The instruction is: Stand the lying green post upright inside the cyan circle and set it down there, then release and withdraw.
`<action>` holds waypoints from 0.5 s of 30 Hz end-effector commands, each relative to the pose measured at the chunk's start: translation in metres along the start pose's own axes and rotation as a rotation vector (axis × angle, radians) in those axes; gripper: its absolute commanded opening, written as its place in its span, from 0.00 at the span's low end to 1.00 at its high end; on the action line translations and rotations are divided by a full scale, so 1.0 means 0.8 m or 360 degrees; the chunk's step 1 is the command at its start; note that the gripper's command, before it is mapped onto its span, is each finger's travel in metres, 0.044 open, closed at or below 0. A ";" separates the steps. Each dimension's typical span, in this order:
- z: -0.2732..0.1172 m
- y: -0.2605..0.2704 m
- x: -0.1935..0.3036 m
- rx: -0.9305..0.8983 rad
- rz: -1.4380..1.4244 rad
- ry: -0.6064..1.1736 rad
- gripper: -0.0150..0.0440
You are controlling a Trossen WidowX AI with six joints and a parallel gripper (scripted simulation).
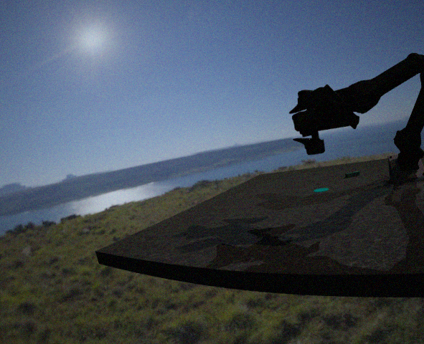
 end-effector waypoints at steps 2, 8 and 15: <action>0.011 0.001 0.005 -0.0018 -0.0022 0.0036 0.84; 0.085 0.009 0.049 -0.0266 -0.0284 0.0337 0.65; 0.155 0.014 0.122 -0.0680 -0.0480 0.0650 0.65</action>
Point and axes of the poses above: the point midway between the two fingers, 35 mm back from their tips, its own z axis out along the fingers, its own y axis across the jaws, x = y × z, the point moved 6 cm from there along -z, back along the fingers, and after that the axes turned 4 degrees about -z, right-handed, at the moved point
